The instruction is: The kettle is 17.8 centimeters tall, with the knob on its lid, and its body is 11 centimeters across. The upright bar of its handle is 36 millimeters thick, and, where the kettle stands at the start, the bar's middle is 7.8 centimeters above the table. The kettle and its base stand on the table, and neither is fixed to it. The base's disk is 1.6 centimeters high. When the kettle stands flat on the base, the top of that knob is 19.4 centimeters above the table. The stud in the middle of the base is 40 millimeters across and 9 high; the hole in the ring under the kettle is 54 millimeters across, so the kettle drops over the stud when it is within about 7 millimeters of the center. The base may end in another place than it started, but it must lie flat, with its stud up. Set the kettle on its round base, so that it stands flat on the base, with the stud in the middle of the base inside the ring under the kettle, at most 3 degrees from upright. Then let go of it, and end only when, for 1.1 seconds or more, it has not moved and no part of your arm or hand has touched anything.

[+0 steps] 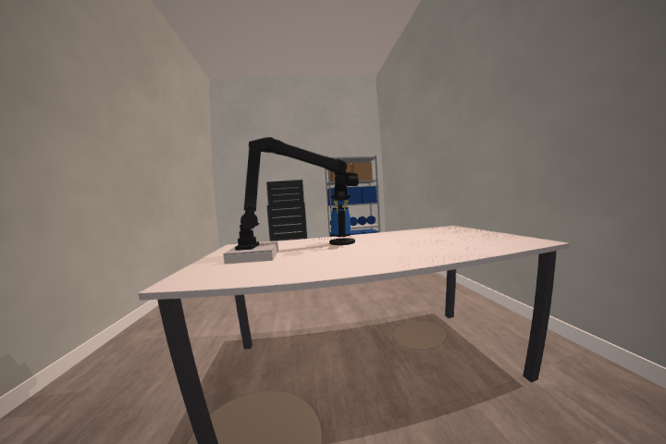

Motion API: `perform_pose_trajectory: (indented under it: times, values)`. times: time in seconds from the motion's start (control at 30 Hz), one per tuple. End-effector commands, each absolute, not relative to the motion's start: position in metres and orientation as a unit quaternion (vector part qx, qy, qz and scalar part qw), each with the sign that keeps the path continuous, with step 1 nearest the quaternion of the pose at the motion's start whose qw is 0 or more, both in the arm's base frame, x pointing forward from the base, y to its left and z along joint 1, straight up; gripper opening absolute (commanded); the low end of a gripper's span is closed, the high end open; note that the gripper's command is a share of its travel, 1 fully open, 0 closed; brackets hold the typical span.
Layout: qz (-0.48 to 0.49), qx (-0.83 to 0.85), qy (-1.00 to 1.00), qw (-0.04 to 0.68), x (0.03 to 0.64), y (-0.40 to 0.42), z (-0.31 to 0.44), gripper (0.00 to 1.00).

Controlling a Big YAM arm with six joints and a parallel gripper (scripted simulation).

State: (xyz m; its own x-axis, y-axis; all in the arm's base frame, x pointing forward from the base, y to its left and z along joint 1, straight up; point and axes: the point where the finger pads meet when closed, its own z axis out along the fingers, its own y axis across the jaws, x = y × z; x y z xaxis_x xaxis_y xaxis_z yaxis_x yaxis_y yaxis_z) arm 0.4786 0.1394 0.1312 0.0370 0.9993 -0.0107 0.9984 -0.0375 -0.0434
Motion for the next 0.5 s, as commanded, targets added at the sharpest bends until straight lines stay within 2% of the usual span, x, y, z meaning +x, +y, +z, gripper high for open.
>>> perform_pose_trajectory:
  times: [0.0,0.47]
  values:
    - [-0.032,-0.723,-0.690,-0.013,0.5058,0.1485,0.1786,0.00]
    - [-0.033,-0.723,-0.690,-0.014,0.5084,0.1462,0.1816,0.00]
